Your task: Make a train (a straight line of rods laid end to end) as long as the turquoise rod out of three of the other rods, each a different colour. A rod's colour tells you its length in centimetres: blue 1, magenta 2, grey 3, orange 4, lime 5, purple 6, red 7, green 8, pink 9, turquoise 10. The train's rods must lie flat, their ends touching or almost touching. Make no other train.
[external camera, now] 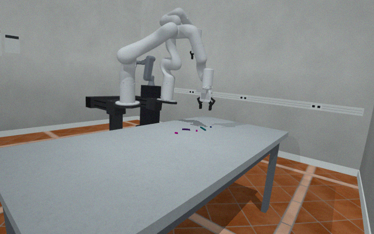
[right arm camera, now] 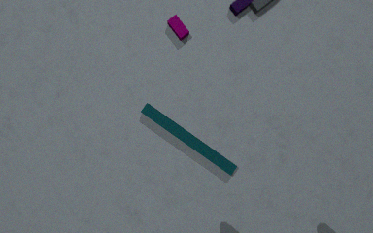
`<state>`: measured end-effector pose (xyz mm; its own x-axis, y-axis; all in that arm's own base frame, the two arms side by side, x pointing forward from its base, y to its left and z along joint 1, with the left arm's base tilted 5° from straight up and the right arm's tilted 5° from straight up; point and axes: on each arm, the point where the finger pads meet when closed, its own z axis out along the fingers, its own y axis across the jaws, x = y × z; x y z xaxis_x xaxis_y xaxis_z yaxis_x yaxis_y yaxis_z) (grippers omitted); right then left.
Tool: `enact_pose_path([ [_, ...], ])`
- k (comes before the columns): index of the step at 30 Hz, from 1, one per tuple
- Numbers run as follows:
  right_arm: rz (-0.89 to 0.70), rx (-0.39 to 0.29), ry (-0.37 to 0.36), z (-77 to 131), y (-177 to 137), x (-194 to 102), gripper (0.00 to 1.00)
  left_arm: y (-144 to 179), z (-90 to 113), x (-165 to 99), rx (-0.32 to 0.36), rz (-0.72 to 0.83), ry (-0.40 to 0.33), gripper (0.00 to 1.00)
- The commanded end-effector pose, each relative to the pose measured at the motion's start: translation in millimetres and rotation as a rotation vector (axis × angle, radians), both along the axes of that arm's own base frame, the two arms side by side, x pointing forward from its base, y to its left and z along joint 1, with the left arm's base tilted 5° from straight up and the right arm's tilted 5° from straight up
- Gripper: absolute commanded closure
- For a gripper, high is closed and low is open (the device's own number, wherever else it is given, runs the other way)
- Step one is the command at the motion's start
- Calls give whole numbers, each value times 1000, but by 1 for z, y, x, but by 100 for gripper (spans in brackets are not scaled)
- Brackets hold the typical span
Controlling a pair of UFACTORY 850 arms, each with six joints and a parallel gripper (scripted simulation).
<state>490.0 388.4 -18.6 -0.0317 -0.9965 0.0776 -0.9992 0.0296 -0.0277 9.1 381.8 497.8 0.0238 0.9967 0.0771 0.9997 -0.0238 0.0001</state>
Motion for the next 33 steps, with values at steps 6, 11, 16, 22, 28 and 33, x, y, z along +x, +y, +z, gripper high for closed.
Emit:
enact_pose_path([
  [6, 0, 2, -2, 1, 1, 1, 0, 0, 1, 0, 2, 0, 0, 0],
  [11, 0, 2, -2, 1, 1, 1, 0, 0, 1, 0, 2, 0, 0, 0],
  [16, 0, 2, -2, 1, 1, 1, 0, 0, 1, 0, 2, 0, 0, 0],
  [22, 0, 2, -2, 1, 1, 1, 0, 0, 1, 0, 2, 0, 0, 0],
  [28, -53, 3, -6, -1, 2, 2, 0, 0, 1, 0, 2, 0, 0, 0],
  [33, -139, 5, -13, -3, 4, 4, 0, 0, 1, 0, 2, 0, 0, 0],
])
